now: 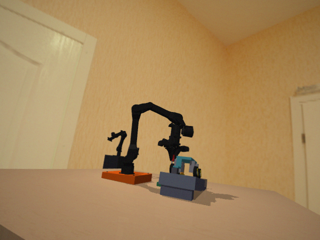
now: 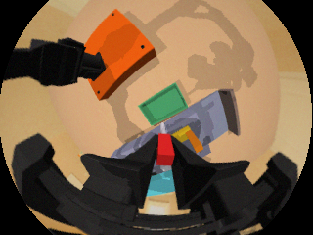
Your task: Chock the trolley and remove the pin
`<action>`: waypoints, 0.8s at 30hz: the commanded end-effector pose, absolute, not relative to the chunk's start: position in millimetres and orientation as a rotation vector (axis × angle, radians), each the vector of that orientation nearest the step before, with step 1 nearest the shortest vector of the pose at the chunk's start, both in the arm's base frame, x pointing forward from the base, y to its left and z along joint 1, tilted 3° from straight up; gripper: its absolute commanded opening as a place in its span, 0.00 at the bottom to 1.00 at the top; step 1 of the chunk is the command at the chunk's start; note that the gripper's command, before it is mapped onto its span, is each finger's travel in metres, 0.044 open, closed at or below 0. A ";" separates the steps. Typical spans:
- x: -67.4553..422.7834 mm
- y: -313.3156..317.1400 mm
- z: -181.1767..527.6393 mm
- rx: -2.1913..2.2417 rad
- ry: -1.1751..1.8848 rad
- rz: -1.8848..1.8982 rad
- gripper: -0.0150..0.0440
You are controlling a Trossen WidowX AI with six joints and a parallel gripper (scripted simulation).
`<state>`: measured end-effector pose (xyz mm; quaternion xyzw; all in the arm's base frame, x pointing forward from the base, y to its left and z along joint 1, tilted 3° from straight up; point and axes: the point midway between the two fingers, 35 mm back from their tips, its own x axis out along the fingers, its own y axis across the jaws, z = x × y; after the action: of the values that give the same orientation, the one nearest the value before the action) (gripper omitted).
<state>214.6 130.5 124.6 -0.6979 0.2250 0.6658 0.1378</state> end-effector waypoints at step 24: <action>214.5 126.1 124.2 -2.259 -0.115 2.306 0.25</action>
<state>215.7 126.3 125.6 -0.7009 -0.0277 0.7117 -0.0393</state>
